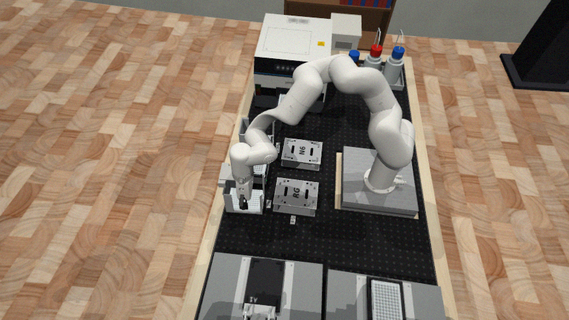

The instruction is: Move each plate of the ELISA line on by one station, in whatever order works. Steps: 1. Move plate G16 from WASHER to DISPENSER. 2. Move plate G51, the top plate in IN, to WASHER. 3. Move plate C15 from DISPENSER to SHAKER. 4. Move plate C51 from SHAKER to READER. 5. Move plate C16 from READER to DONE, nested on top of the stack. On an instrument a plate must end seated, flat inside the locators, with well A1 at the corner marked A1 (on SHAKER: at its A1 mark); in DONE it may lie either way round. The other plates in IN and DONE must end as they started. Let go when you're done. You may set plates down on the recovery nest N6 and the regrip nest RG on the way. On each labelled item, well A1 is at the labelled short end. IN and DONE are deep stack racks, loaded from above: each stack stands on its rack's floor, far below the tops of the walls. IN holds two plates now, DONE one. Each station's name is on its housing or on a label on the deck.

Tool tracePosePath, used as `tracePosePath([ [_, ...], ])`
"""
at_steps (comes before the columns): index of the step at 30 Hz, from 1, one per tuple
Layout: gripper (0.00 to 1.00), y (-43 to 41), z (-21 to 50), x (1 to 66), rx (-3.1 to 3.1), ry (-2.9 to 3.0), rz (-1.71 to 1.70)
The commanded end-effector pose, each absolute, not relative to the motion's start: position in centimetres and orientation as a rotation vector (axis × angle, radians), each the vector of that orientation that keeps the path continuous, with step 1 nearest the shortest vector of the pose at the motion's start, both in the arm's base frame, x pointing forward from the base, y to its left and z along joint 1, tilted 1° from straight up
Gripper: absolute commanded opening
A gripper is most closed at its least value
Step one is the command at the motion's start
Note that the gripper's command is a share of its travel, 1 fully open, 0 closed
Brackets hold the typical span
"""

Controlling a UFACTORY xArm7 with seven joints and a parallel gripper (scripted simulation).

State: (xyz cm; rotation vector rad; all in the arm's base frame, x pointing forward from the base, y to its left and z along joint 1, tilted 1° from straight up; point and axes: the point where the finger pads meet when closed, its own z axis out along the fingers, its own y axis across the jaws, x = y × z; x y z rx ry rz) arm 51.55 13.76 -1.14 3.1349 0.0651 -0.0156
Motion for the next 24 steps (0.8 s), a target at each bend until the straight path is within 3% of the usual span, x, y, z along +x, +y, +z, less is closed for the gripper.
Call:
tracePosePath([
  [1,0.00,13.83,-0.93,51.73,3.136,0.065,-0.008],
  [24,0.00,13.83,-0.61,51.73,3.136,0.065,-0.008],
])
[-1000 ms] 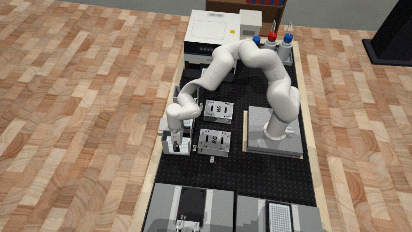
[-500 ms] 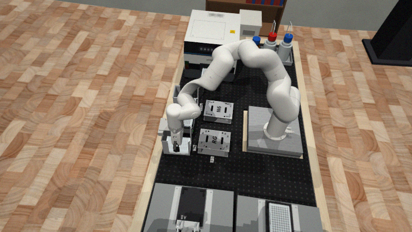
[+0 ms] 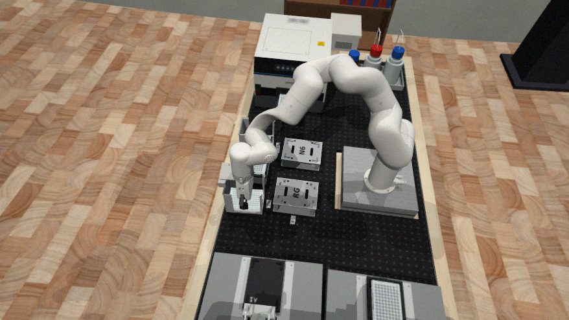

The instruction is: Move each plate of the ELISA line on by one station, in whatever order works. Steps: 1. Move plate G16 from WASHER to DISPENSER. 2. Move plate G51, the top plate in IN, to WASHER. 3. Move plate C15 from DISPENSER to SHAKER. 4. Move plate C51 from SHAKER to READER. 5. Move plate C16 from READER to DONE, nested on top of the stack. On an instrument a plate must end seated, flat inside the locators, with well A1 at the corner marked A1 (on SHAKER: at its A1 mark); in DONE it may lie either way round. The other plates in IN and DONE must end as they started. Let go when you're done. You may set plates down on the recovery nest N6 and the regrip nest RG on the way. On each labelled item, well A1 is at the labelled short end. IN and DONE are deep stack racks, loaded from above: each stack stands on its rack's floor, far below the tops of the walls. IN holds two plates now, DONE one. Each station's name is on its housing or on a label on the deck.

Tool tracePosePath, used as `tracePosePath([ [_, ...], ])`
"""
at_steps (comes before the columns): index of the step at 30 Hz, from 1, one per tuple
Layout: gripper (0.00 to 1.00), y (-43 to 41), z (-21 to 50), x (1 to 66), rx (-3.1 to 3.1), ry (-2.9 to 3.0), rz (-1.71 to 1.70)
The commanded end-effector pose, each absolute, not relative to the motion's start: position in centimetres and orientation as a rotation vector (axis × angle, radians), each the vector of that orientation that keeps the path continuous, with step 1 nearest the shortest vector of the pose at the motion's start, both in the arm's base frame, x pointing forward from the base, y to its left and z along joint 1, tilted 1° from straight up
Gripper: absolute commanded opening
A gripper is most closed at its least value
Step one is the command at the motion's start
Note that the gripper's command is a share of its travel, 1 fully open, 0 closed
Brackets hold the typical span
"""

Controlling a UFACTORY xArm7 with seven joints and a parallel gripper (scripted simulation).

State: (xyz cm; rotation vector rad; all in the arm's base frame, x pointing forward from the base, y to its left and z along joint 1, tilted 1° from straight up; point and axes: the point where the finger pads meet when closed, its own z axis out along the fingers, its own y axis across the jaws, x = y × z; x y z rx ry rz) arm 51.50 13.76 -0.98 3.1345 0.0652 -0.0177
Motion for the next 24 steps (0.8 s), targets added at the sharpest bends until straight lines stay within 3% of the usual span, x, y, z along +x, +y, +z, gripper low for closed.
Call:
tracePosePath([
  [1,0.00,13.83,-0.58,51.73,3.136,0.065,-0.008],
  [24,0.00,13.83,0.06,51.73,3.136,0.065,-0.008],
])
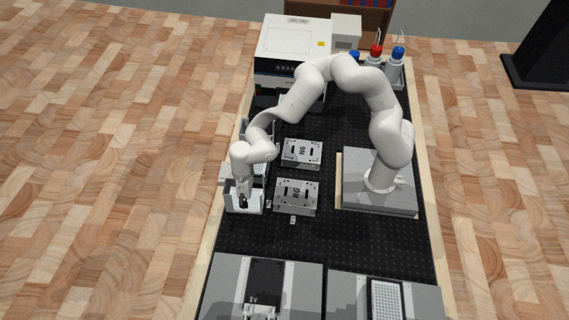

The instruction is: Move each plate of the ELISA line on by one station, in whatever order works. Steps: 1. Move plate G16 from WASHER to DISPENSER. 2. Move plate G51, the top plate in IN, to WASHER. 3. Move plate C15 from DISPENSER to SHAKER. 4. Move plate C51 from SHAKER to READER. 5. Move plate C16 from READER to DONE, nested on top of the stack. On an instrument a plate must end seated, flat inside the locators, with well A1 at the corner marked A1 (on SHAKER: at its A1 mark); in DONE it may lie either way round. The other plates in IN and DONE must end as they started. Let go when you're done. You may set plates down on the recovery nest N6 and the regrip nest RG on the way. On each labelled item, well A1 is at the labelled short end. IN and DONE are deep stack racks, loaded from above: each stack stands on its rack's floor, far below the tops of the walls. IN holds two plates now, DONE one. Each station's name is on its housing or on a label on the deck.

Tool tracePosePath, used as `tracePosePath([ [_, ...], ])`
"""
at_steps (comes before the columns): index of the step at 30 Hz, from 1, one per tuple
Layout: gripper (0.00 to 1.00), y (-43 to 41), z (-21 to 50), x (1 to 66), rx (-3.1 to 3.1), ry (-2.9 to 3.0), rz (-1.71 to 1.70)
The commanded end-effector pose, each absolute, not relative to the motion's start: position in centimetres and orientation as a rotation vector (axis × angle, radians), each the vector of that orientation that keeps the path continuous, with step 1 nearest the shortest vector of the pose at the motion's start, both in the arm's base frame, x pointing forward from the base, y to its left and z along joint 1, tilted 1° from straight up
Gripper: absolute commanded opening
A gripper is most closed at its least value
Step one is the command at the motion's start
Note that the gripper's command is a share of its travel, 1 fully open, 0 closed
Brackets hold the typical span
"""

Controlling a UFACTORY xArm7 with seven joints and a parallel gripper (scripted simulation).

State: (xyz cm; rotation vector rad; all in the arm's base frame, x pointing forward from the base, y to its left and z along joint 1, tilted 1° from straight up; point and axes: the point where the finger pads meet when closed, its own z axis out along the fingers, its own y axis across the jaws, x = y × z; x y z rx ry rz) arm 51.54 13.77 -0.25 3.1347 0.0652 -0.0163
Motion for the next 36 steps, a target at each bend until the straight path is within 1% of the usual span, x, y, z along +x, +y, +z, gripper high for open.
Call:
tracePosePath([
  [1,0.00,13.8,0.1,51.7,3.136,0.065,-0.008],
  [36,0.00,13.8,1.6,51.7,3.136,0.065,-0.008],
])
